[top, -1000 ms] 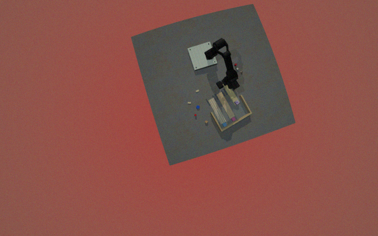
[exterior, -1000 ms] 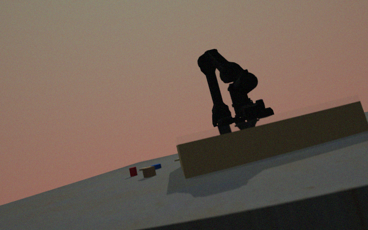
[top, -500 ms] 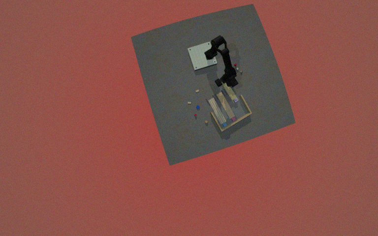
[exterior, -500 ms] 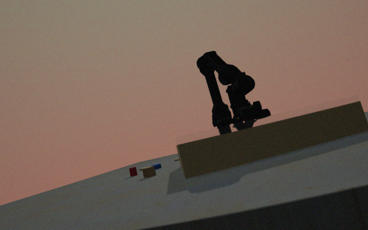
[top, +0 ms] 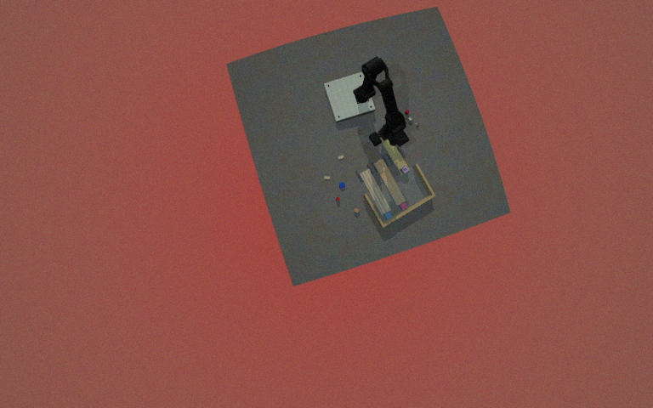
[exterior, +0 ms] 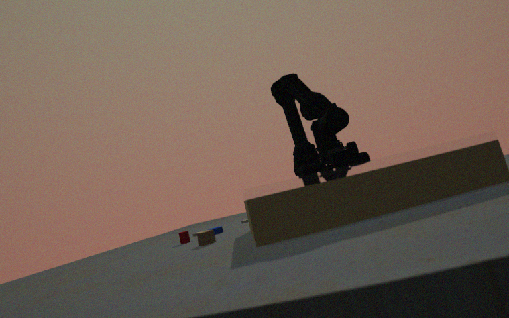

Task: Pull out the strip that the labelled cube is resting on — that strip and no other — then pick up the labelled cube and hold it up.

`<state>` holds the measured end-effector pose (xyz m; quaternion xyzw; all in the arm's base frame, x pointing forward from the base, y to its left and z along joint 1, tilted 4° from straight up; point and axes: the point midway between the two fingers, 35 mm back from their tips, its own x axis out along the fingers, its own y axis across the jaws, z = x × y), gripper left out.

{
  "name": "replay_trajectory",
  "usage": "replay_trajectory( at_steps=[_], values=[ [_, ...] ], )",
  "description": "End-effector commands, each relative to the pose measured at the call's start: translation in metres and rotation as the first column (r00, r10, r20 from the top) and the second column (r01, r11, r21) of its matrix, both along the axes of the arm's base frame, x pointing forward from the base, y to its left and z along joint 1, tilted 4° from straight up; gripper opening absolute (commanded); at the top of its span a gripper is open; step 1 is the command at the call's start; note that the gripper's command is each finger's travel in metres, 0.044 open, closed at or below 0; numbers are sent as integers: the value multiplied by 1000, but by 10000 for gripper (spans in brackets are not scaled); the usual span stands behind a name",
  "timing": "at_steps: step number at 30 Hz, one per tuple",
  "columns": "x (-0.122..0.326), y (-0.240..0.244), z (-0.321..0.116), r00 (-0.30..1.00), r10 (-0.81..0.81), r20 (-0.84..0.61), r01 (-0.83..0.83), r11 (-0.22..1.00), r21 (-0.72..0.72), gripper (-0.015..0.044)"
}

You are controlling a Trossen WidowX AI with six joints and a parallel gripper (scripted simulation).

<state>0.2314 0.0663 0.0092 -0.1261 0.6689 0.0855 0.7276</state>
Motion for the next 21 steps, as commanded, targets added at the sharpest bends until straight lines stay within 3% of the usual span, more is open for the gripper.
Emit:
replay_trajectory(
  at_steps=[1, 21],
  values=[
    [-12, -3, -5, 1000, -5, -23, 5, 1000, -3, 0],
    [-41, -11, -7, 1000, -5, -25, 5, 1000, -4, 0]
  ],
)
